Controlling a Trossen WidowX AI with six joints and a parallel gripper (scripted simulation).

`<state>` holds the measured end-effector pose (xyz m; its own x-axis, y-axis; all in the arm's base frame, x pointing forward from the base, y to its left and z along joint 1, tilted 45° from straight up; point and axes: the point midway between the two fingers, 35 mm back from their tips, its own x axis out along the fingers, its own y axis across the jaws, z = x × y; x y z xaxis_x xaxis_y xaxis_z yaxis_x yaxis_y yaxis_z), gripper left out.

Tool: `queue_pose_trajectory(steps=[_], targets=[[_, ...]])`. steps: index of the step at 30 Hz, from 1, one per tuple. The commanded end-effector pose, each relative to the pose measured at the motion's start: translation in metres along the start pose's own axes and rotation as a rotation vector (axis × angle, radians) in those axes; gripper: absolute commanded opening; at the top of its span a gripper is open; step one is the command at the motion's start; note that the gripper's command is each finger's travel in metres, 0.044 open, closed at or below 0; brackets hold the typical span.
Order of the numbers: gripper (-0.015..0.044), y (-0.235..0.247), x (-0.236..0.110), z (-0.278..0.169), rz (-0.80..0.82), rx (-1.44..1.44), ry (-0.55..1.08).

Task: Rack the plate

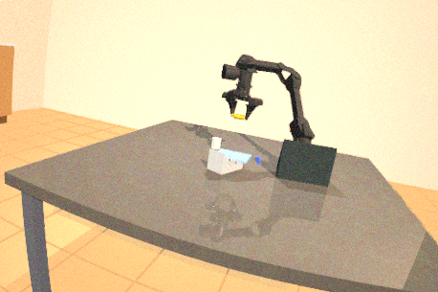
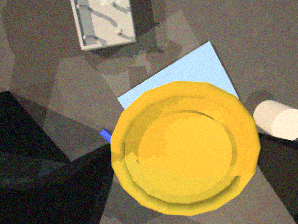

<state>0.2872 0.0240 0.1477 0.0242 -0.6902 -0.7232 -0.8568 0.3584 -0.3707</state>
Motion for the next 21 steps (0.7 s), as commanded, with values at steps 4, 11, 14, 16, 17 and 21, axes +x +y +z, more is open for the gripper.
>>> queue_pose_trajectory(steps=[4, 11, 14, 16, 17, 21], targets=[[0.0000, 0.010, 0.001, 0.009, 0.003, -0.258, 0.001], [0.0000, 0.019, 0.001, 0.015, 0.003, -0.502, 0.000], [0.0000, 0.022, 0.001, 0.017, 0.003, -0.606, 0.000], [0.0000, 0.025, 0.001, 0.019, 0.003, -0.676, 0.000], [0.0000, 0.026, 0.001, 0.019, 0.003, -0.710, 0.000], [0.0000, 0.031, 0.002, 0.022, 0.003, -0.849, 0.001]])
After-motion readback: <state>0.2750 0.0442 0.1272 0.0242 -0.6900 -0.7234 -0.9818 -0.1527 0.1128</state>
